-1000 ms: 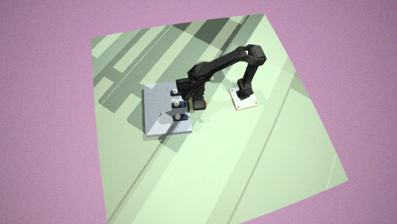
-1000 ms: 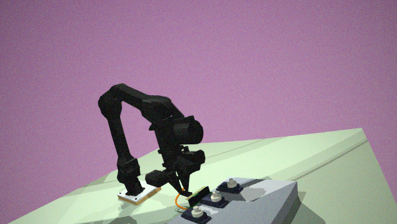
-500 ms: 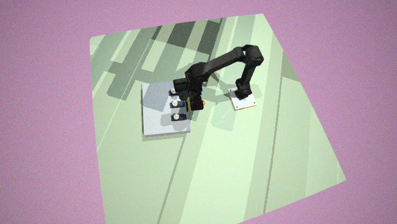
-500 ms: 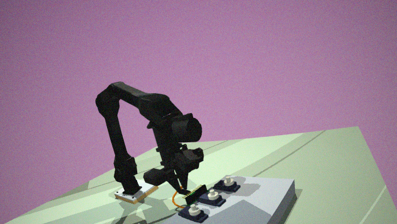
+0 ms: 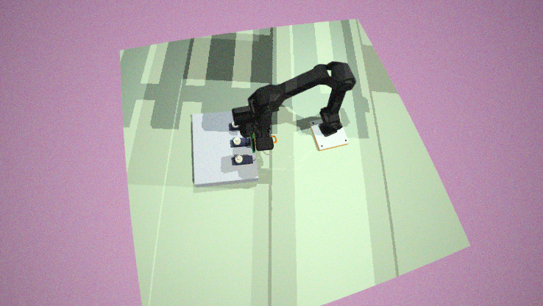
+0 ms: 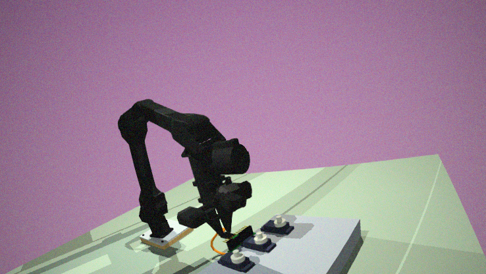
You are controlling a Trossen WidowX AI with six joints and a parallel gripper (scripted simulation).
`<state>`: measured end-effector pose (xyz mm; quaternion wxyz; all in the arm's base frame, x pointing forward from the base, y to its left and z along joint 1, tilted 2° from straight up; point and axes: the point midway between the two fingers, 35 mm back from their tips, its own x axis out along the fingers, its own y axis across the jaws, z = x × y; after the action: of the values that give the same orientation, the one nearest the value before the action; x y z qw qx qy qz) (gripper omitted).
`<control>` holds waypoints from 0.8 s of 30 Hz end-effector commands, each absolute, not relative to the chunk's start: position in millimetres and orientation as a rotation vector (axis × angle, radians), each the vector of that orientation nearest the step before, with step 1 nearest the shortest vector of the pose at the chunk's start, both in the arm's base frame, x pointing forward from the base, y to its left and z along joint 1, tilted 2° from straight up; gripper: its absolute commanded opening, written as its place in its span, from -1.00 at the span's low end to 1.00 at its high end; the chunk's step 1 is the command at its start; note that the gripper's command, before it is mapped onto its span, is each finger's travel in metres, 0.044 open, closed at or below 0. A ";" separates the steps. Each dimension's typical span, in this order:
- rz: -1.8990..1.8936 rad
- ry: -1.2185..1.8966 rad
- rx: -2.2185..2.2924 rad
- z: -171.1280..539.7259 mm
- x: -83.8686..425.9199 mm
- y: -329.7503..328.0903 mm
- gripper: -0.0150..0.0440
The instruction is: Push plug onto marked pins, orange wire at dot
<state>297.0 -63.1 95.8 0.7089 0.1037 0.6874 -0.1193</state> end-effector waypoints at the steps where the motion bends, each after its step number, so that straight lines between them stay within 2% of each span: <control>1: -0.268 1.515 0.224 98.5 302.4 -66.2 -0.49; 8: -0.268 1.515 0.224 98.8 305.4 -66.9 -0.49; 17: -0.268 1.516 0.224 94.9 300.8 -62.9 0.31; 24: -0.268 1.516 0.224 150.7 299.0 -61.0 0.93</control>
<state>297.7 -61.6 118.9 0.7034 0.1003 0.6936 -0.1189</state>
